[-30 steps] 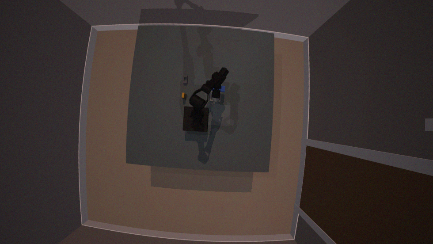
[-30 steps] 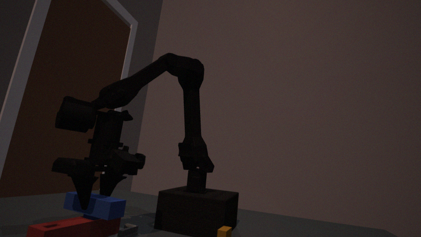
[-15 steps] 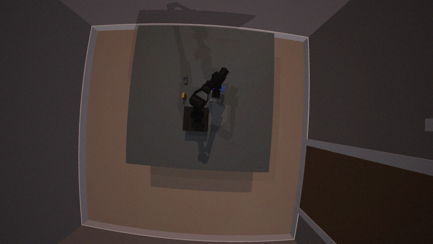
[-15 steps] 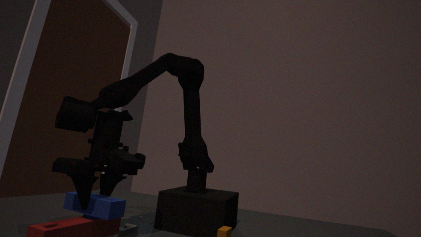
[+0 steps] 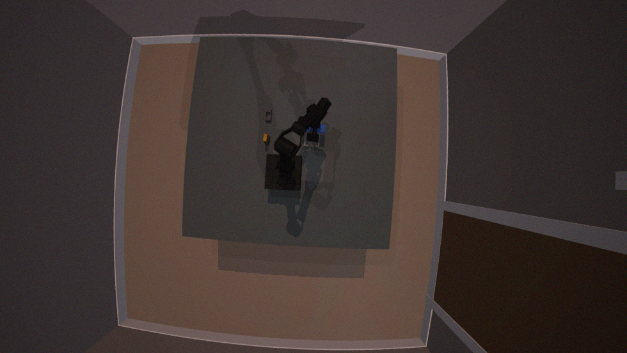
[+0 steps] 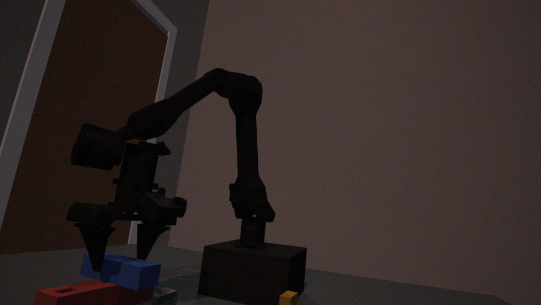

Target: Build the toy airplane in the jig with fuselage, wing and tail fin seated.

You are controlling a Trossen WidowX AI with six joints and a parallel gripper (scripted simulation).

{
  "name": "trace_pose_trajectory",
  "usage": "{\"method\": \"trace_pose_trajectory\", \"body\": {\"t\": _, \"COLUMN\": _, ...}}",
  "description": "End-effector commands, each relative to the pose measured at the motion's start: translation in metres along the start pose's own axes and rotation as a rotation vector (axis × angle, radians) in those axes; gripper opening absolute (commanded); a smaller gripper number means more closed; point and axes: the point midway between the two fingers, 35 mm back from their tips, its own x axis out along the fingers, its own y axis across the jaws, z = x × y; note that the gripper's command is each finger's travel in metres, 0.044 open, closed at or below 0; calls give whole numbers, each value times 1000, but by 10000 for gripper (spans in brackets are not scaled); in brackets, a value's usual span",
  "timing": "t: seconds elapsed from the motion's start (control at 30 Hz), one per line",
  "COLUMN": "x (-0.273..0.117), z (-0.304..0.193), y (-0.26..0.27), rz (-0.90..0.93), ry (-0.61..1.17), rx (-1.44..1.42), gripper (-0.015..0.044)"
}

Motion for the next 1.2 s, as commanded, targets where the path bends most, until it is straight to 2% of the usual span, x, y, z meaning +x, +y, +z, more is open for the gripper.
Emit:
{"method": "trace_pose_trajectory", "body": {"t": 0.0, "x": 0, "z": 0, "y": 0, "rz": -1, "ry": 0, "rx": 0, "gripper": 440}}
{"method": "trace_pose_trajectory", "body": {"t": 0.07, "x": -11, "z": -1, "y": -2, "rz": -1, "ry": 0, "rx": 0, "gripper": 440}}
{"method": "trace_pose_trajectory", "body": {"t": 0.23, "x": -83, "z": -1, "y": 0, "rz": -3, "ry": -3, "rx": -2, "gripper": 440}}
{"method": "trace_pose_trajectory", "body": {"t": 0.5, "x": -86, "z": -3, "y": -4, "rz": -3, "ry": -3, "rx": 14, "gripper": 440}}
{"method": "trace_pose_trajectory", "body": {"t": 1.03, "x": -83, "z": -4, "y": -5, "rz": -1, "ry": -5, "rx": 1514, "gripper": 440}}
{"method": "trace_pose_trajectory", "body": {"t": 1.17, "x": -83, "z": -4, "y": -5, "rz": -1, "ry": -5, "rx": 1579, "gripper": 440}}
